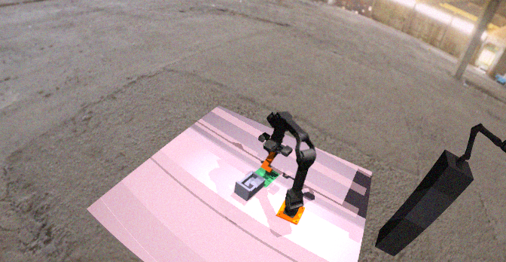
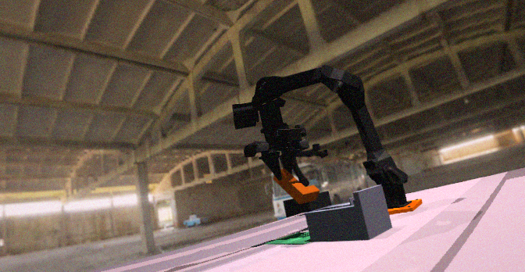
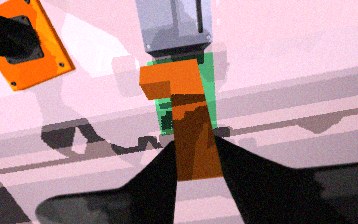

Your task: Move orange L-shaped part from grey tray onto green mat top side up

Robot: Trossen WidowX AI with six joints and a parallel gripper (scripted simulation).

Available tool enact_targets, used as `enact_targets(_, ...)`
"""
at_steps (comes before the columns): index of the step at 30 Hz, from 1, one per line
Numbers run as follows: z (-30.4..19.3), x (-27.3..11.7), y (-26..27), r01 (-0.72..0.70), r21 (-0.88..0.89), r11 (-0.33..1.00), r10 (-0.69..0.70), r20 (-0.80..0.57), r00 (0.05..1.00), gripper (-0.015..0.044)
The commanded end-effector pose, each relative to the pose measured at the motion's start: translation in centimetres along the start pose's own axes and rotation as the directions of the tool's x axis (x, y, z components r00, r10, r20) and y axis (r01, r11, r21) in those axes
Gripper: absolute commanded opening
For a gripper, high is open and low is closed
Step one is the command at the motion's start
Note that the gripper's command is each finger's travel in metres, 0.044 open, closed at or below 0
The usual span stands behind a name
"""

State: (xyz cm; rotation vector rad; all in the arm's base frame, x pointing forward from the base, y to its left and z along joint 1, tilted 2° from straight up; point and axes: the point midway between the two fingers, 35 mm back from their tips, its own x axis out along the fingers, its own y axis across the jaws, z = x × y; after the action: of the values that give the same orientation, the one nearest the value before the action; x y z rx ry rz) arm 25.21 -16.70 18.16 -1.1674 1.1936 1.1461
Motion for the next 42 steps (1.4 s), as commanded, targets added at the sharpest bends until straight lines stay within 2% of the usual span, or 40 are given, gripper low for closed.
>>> enact_targets(1,-1.0,-0.1,0.0,0.004,-0.006,1.0,-0.004,0.0,1.0,0.0)
enact_targets(42,-1.0,5.7,0.0,0.004,-0.006,1.0,-0.004,0.0,1.0,0.0)
